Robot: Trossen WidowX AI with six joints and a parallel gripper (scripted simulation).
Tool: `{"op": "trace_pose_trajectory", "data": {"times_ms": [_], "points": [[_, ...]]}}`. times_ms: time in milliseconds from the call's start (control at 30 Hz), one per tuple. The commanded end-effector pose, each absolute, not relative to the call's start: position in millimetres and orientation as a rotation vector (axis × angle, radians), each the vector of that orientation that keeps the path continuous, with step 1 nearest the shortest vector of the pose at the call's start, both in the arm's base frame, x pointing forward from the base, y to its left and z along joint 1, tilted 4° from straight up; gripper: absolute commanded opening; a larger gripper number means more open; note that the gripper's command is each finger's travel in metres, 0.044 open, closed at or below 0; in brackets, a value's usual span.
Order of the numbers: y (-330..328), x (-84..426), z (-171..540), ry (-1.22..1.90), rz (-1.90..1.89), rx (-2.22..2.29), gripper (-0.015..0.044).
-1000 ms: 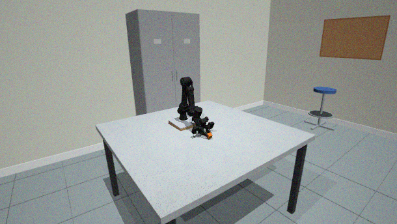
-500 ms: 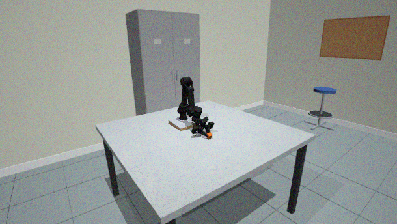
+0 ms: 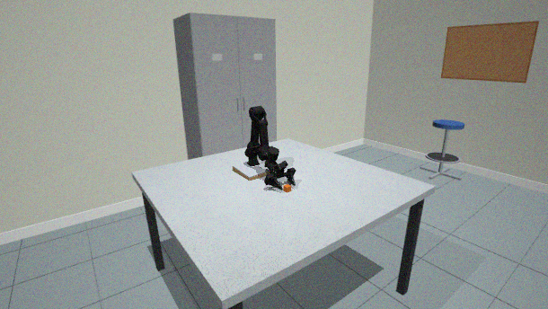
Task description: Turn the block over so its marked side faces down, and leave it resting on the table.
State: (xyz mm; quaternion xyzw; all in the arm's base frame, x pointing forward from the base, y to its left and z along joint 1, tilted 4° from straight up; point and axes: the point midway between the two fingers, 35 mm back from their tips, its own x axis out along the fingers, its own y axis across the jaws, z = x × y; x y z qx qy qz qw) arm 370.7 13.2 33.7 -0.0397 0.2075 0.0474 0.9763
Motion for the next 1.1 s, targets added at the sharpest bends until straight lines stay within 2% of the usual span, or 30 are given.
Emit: {"op": "trace_pose_trajectory", "data": {"times_ms": [0, 1067], "points": [[13.6, 370.5, 33.8, 0.417, 0.099, -0.082, 0.0440], [13.9, 375.7, 34.7, 0.466, 0.097, -0.080, 0.0440]]}}
